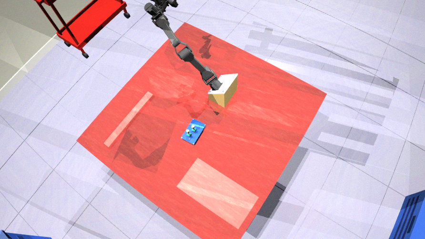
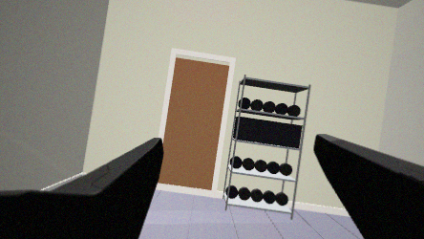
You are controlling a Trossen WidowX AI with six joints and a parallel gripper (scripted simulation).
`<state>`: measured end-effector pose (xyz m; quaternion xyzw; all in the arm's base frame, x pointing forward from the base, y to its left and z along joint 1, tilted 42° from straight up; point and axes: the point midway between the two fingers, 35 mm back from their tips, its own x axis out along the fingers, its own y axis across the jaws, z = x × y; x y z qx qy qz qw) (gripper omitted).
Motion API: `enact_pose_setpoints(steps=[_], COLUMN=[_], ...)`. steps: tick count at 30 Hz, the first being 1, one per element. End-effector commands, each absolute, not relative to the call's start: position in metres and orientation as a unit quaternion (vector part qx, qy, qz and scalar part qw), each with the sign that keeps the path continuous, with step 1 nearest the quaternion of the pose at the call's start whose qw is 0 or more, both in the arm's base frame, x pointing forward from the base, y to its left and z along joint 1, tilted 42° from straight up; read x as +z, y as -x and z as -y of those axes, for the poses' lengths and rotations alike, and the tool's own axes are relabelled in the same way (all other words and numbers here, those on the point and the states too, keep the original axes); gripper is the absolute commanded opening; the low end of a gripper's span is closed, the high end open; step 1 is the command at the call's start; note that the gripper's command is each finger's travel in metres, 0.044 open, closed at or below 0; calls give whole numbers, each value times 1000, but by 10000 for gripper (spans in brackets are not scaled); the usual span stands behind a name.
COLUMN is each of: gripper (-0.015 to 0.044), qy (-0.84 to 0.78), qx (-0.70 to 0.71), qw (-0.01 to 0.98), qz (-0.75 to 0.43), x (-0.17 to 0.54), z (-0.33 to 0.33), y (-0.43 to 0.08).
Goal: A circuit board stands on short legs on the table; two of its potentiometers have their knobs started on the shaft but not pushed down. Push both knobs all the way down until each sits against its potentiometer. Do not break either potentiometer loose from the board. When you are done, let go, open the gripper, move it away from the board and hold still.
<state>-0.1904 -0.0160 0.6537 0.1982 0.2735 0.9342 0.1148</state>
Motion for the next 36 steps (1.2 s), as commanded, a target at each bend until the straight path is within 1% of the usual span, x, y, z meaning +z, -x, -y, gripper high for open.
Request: enact_pose_setpoints(steps=[1, 8, 12, 15, 24, 32, 36], gripper=[374, 190, 85, 6, 0, 0, 0], qy=[-198, -164, -162, -139, -70, -23, -10], qx=[935, 953, 948, 953, 957, 937, 927], qw=[112, 25, -38, -76, -199, -308, -357], qz=[-273, -252, -272, -259, -201, -165, -119], x=[654, 639, 644, 634, 594, 561, 542], z=[17, 74, 94, 125, 223, 293, 319], y=[191, 203, 193, 194, 172, 124, 96])
